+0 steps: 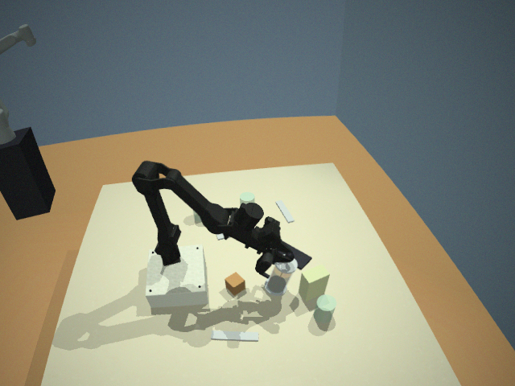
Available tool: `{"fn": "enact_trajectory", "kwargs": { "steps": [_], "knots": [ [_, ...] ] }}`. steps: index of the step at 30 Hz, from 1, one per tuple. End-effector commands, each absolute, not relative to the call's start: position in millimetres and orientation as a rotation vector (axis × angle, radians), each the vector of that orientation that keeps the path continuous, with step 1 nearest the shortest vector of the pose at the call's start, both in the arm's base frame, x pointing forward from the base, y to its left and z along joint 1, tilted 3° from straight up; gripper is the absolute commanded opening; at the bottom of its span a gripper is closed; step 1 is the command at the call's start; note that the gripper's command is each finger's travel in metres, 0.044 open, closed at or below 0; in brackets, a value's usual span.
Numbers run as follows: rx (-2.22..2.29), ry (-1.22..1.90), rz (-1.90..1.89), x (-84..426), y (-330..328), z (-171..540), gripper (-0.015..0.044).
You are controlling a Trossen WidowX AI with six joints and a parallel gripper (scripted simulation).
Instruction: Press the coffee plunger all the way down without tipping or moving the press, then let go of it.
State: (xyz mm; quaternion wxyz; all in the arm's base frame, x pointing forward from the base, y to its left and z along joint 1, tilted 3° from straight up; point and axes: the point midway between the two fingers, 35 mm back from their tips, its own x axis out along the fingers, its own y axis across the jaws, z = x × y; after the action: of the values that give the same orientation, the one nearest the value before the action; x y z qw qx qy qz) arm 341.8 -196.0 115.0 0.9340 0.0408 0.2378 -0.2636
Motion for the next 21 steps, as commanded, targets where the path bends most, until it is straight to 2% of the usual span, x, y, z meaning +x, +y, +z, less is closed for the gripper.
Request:
{"fn": "enact_trajectory", "kwargs": {
  "steps": [1,21],
  "knots": [
    [0.082,0.506,-0.536,341.6,-196.2,109.5,0.0124],
    [0.084,0.491,-0.539,344.0,-197.4,114.3,0.0124]
  ]
}}
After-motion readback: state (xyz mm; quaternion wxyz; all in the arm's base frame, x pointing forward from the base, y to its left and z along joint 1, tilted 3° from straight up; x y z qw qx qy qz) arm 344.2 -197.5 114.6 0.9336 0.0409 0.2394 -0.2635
